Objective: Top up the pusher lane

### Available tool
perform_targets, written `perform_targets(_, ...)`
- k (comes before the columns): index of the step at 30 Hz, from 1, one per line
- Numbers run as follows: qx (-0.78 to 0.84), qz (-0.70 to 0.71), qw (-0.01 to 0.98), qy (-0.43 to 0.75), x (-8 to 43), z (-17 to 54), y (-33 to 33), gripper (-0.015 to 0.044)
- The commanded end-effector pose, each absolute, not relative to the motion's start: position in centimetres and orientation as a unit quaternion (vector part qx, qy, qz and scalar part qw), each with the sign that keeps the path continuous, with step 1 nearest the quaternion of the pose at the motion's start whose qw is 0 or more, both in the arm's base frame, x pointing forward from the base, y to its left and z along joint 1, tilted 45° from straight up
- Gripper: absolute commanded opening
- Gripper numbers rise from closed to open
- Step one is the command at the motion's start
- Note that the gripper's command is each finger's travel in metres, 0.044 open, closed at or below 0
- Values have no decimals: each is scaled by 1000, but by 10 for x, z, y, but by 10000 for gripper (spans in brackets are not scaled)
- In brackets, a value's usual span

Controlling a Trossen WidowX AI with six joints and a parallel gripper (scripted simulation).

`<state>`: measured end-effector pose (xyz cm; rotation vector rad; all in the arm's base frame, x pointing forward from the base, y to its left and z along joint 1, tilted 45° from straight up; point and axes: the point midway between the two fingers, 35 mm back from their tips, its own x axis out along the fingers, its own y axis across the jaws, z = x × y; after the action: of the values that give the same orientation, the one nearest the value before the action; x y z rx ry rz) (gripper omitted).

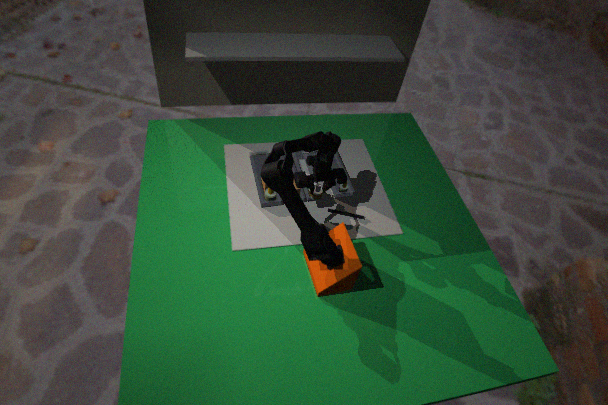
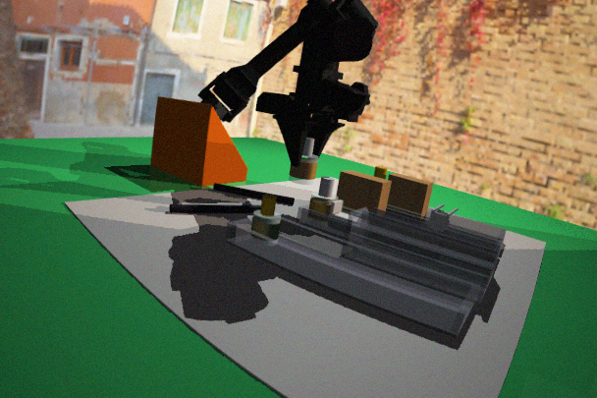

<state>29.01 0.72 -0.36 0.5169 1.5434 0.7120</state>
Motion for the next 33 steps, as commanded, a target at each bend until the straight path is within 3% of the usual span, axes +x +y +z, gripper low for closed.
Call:
perform_targets(1, 220, 311, 635, 672, 294, -9, 4, 0)
perform_targets(33, 220, 312, 635, 671, 299, -27, 22, 0)
